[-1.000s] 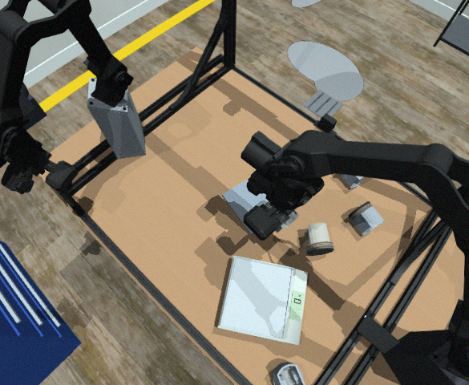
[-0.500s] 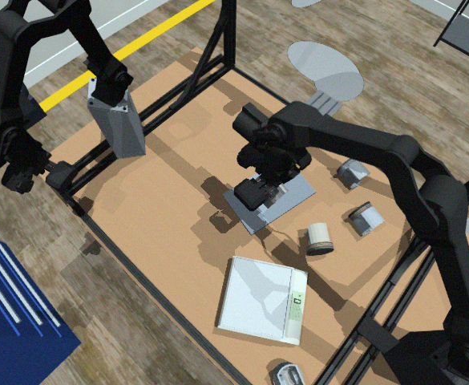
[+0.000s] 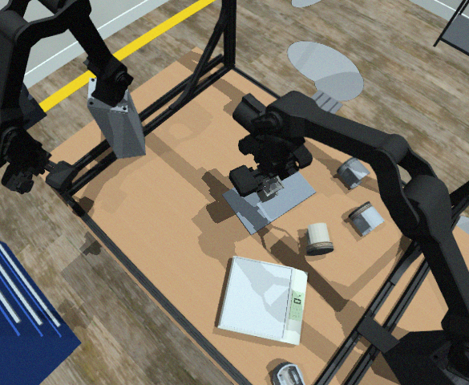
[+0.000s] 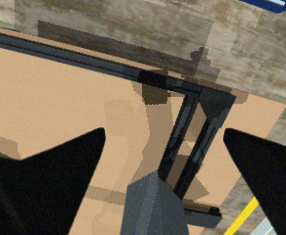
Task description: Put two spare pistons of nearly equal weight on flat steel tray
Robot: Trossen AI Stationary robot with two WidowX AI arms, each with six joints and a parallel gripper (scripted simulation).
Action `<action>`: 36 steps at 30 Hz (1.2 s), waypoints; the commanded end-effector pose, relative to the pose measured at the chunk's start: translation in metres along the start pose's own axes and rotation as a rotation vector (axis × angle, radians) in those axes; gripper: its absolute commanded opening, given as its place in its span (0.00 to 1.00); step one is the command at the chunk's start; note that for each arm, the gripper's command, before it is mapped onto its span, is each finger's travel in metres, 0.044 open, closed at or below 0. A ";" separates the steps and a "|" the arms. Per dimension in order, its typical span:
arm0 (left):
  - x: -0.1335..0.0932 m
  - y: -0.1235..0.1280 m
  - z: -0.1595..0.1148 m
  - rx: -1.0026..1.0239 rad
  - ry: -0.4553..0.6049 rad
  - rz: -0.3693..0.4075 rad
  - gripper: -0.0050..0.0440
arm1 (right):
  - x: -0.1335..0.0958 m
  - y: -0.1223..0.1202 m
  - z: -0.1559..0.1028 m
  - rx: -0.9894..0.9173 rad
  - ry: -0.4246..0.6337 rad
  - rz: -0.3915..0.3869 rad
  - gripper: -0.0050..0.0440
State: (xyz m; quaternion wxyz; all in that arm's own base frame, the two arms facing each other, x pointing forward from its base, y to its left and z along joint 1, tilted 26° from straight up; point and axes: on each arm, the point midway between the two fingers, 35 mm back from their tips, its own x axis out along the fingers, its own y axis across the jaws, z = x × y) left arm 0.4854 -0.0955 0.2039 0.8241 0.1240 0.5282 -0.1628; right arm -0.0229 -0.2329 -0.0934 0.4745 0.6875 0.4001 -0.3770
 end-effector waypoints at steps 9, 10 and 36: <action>-0.001 -0.001 0.003 0.254 0.026 0.059 0.43 | 0.000 0.000 0.000 0.000 0.001 0.001 1.00; -0.001 -0.001 0.003 0.280 0.029 0.065 0.43 | 0.000 0.000 0.000 0.000 0.001 0.001 1.00; -0.004 -0.001 0.003 0.807 0.092 0.188 0.43 | 0.000 0.000 0.000 0.000 0.001 0.001 1.00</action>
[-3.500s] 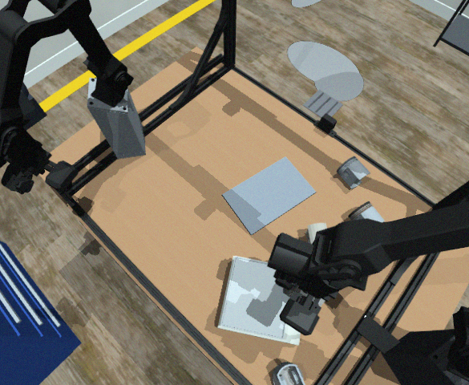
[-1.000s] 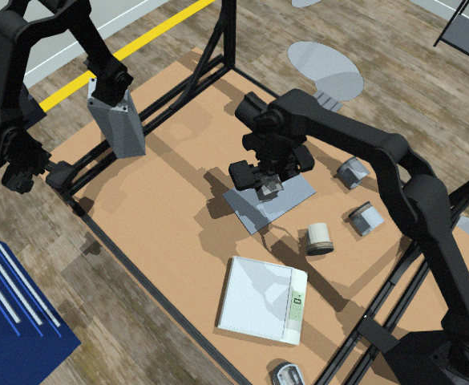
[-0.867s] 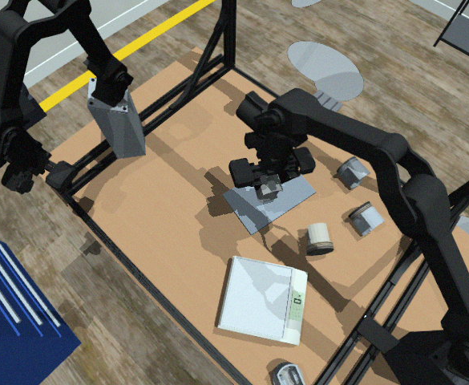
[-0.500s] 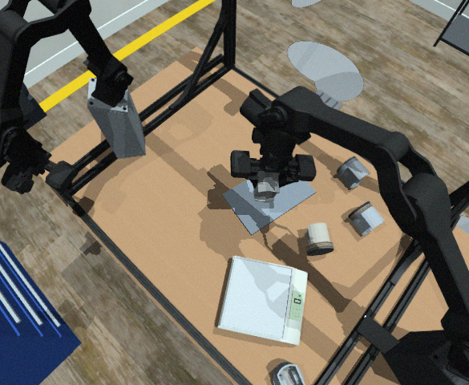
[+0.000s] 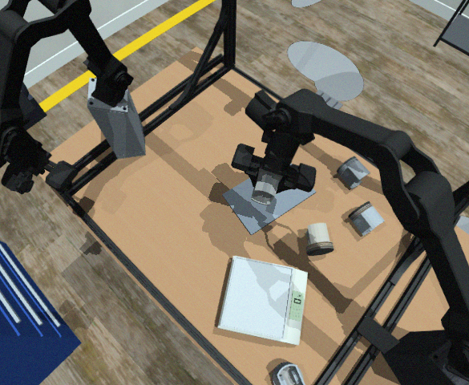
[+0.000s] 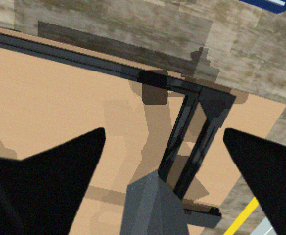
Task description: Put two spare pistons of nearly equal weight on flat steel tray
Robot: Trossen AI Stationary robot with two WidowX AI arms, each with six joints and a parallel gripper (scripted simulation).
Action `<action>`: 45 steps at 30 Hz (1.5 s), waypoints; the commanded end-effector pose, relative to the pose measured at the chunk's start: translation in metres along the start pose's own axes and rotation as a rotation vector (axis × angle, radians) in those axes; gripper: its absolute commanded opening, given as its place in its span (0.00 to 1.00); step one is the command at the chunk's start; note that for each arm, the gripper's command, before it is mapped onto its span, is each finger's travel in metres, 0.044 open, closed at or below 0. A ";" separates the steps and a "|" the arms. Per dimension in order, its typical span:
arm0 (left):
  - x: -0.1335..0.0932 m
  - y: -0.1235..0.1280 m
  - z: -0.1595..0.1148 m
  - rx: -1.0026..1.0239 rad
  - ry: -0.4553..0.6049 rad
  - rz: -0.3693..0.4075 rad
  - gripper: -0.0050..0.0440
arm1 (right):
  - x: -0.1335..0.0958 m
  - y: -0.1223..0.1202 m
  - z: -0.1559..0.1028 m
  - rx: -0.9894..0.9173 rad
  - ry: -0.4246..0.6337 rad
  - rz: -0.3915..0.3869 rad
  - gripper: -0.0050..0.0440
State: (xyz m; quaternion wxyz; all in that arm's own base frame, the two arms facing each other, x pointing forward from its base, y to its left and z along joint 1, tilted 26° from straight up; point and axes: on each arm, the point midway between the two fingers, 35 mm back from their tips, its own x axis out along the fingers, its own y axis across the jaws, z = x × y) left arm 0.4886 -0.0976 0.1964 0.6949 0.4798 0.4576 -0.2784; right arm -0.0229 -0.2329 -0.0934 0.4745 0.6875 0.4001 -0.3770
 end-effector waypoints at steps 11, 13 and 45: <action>-0.008 0.004 0.001 0.015 -0.013 0.033 0.43 | 0.000 0.000 0.000 0.000 0.001 0.001 1.00; -0.005 0.003 0.001 0.015 -0.013 0.033 0.43 | 0.000 0.000 0.000 0.000 0.001 0.001 1.00; 0.041 0.001 0.006 0.015 -0.013 0.033 0.43 | 0.000 0.000 0.000 0.000 0.001 0.001 1.00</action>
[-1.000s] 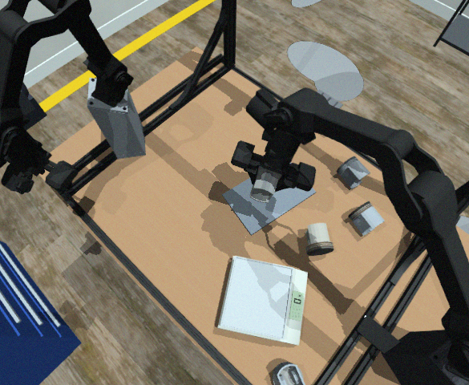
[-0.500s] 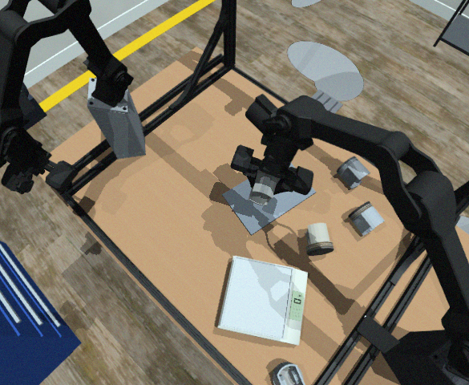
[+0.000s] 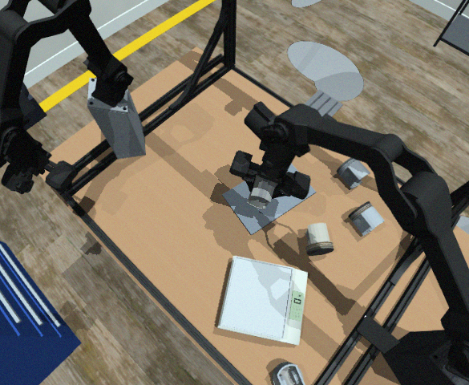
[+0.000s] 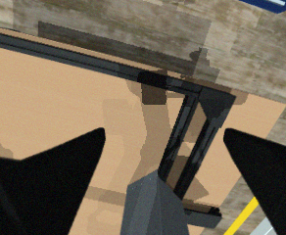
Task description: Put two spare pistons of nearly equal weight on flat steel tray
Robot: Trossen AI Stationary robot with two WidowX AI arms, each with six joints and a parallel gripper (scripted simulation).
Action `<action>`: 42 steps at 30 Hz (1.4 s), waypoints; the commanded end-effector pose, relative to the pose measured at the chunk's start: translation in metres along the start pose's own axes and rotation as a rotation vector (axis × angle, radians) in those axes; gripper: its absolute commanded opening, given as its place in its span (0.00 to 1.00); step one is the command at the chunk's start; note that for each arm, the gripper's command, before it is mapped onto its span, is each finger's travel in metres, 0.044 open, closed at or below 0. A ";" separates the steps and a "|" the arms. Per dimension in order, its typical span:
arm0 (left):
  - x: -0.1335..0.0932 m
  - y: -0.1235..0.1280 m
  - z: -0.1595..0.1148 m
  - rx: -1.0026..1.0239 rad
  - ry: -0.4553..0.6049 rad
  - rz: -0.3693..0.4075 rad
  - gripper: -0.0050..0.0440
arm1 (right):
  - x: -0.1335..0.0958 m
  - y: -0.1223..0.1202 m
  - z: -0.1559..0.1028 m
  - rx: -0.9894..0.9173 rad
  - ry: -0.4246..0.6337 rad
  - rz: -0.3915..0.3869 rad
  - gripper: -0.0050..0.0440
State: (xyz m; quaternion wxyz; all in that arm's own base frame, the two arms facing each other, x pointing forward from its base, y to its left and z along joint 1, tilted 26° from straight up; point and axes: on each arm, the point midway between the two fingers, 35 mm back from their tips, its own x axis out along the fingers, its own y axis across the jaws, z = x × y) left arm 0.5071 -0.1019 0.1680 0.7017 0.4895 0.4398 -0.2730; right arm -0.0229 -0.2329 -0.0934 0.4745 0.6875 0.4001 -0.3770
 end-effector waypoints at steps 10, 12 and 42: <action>0.024 -0.003 0.000 0.003 0.007 -0.004 0.43 | 0.000 0.000 0.000 0.000 0.001 0.001 1.00; 0.026 -0.003 0.001 0.003 0.007 -0.004 0.43 | 0.000 0.000 0.000 0.000 0.001 0.001 1.00; 0.071 -0.007 0.005 0.003 0.007 -0.004 0.43 | 0.000 0.000 0.000 0.000 0.001 0.001 1.00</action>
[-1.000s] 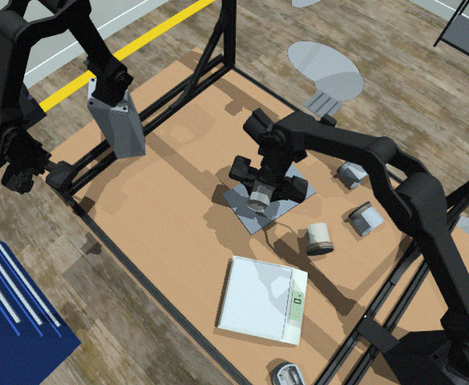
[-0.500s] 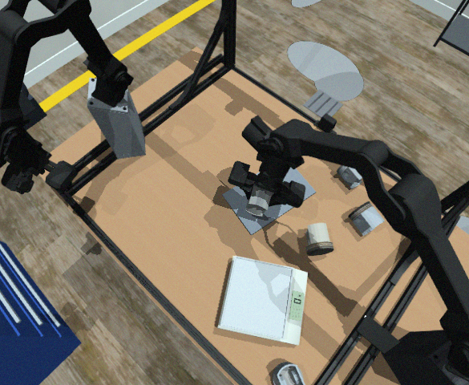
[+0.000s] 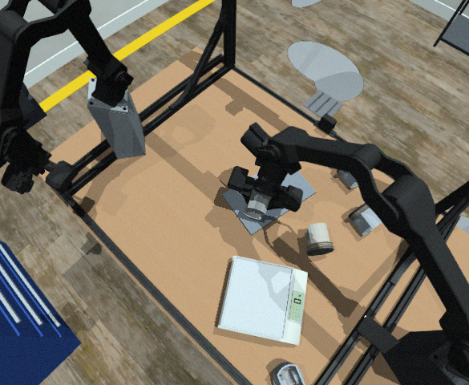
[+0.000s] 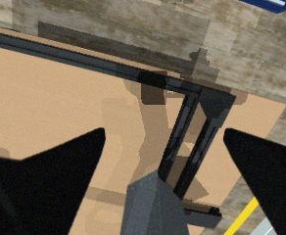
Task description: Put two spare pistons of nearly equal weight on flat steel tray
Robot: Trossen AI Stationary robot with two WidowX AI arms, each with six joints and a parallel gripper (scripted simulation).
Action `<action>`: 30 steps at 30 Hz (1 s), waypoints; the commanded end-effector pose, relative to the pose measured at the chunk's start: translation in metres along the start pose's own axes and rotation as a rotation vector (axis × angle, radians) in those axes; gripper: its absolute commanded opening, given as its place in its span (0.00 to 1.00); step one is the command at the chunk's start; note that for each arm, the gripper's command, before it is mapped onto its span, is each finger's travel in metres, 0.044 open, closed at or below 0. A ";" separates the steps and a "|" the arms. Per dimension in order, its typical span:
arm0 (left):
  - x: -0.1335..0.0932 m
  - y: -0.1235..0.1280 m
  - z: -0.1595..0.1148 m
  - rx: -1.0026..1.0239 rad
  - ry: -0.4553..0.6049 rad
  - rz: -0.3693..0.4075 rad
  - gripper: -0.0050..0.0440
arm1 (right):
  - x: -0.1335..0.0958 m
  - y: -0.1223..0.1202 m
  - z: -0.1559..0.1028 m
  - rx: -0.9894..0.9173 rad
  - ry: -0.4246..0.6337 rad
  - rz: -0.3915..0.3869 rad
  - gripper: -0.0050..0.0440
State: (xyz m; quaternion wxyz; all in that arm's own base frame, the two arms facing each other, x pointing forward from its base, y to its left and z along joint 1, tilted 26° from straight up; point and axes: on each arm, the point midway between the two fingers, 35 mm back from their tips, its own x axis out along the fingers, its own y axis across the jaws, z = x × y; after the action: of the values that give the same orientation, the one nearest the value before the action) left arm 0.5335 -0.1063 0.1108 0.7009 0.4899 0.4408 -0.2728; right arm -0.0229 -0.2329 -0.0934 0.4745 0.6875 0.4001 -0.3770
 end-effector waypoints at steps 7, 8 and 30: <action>0.016 -0.002 0.000 0.003 0.005 -0.003 0.43 | 0.000 0.000 0.000 0.000 0.001 0.001 1.00; 0.018 -0.002 0.000 0.003 0.005 -0.003 0.43 | 0.000 0.000 0.000 0.000 0.001 0.001 1.00; 0.024 -0.003 0.001 0.003 0.005 -0.003 0.87 | 0.000 0.000 0.000 0.000 0.001 0.001 1.00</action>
State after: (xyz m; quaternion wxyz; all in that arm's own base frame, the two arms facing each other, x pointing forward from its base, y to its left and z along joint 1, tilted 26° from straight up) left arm 0.5409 -0.1076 0.0882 0.6980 0.4894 0.4448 -0.2746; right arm -0.0229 -0.2329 -0.0934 0.4745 0.6875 0.4001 -0.3770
